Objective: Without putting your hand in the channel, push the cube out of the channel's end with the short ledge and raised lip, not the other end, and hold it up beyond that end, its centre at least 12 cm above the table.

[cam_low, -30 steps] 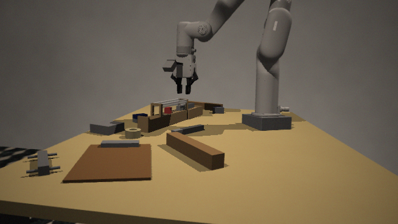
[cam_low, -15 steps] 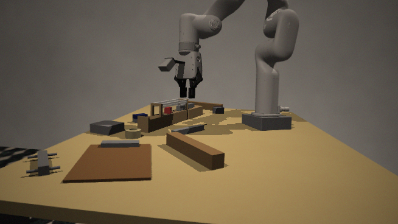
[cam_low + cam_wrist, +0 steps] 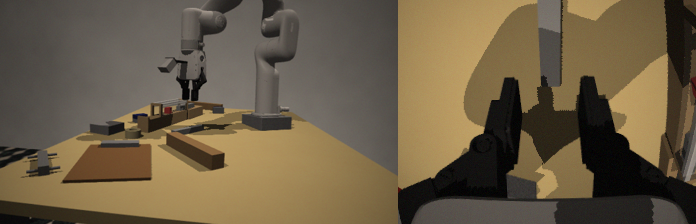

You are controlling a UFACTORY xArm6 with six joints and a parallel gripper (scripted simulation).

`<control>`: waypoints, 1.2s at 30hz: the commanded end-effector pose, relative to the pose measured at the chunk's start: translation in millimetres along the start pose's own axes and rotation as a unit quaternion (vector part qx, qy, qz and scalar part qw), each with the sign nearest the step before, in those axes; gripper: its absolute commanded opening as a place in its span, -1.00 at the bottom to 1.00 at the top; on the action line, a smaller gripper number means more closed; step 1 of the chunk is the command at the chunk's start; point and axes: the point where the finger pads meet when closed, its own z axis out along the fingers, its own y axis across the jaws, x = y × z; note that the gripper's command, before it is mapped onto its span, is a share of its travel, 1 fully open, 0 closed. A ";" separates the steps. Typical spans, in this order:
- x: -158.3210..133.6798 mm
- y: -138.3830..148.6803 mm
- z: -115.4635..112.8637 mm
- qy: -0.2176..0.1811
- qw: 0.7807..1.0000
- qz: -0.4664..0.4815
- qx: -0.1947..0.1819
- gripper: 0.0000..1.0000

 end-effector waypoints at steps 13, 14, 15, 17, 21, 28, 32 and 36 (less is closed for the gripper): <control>1.8 0.1 -1.3 0.002 1.000 0.000 -0.001 -0.24; 1.8 0.1 -1.3 0.002 1.000 0.000 -0.001 -0.24; 1.8 0.1 -1.3 0.002 1.000 0.000 -0.001 -0.24; 1.8 0.1 -1.3 0.002 1.000 0.000 -0.001 -0.24; 1.8 0.1 -1.2 0.002 1.000 0.000 -0.001 -0.24; 2.3 0.3 19.6 0.001 1.000 0.000 -0.001 -0.24; 2.7 0.5 32.8 0.001 1.000 0.000 -0.001 -0.24; 3.4 0.9 61.7 0.001 1.000 0.000 -0.001 -0.24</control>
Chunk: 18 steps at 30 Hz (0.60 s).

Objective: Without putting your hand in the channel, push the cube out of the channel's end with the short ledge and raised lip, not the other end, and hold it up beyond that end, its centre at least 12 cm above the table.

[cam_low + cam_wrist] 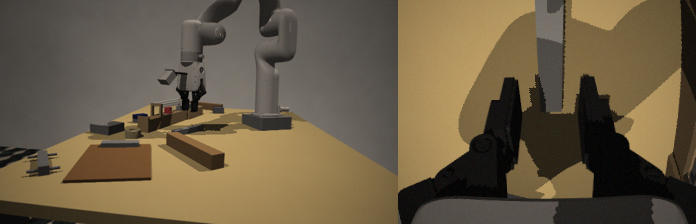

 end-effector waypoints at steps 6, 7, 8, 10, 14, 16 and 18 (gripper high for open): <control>3.9 1.7 49.1 0.002 1.000 0.000 -0.001 -0.24; 3.9 1.7 50.2 0.002 1.000 0.000 -0.001 -0.24; 3.9 1.7 50.6 0.002 1.000 0.000 -0.001 -0.24; 3.9 1.7 50.7 0.002 1.000 0.000 -0.001 -0.24; 3.9 1.7 51.5 0.002 1.000 0.000 -0.001 -0.24; 3.9 1.7 53.7 0.002 1.000 0.000 -0.001 -0.24; 3.9 1.7 57.4 0.002 1.000 0.000 -0.001 -0.24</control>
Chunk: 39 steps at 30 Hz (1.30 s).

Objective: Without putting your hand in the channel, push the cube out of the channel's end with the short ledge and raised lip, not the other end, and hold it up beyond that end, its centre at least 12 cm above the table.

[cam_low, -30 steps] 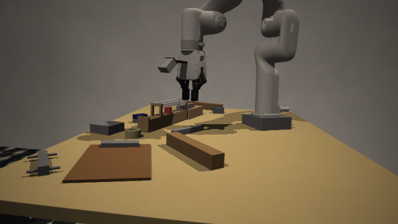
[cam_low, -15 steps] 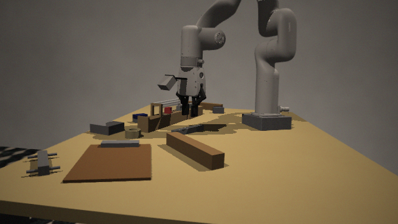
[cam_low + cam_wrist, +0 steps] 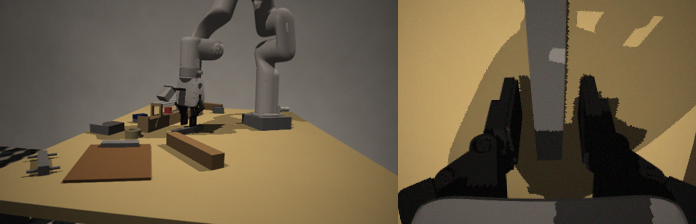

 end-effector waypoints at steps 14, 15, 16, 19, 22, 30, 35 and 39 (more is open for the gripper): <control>0.9 0.4 22.5 0.001 1.000 0.000 0.000 -0.24; 0.9 0.4 22.5 0.001 1.000 0.000 0.000 -0.24; 0.9 0.4 22.5 0.001 1.000 0.000 0.000 -0.24; 0.9 0.4 22.5 0.001 1.000 0.000 0.000 -0.24; 0.9 0.4 22.5 0.001 1.000 0.000 0.000 -0.24; 0.9 0.4 22.5 0.001 1.000 0.000 0.000 -1.00; 0.9 0.4 22.5 0.001 1.000 0.000 0.000 -1.00; 0.9 0.4 22.5 0.001 1.000 0.000 0.000 -1.00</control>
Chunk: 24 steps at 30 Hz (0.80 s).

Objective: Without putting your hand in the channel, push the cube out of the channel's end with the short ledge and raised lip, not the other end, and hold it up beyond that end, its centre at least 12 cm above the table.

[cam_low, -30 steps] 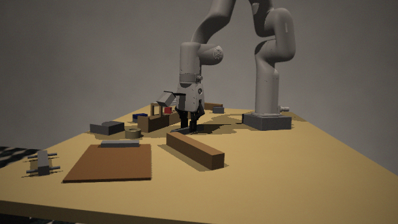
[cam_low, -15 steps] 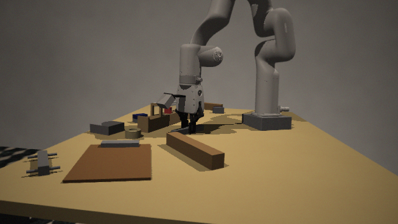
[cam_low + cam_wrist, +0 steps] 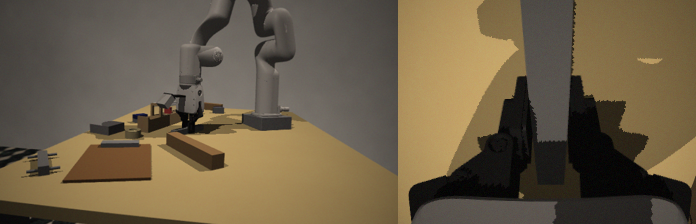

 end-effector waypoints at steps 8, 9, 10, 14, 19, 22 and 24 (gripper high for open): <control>1.2 0.4 -0.9 0.002 1.000 0.000 -0.001 -1.00; 1.2 0.4 -0.9 0.002 1.000 0.000 -0.001 -1.00; 1.2 0.4 -0.9 0.002 1.000 0.000 -0.001 -1.00; 1.2 0.4 -0.9 0.002 1.000 0.000 -0.001 -1.00; 1.2 0.4 -1.1 0.002 1.000 0.000 -0.001 -1.00; 1.2 0.4 -9.3 0.002 1.000 0.000 -0.001 -1.00; 1.2 0.4 -9.3 0.002 1.000 0.000 -0.001 -1.00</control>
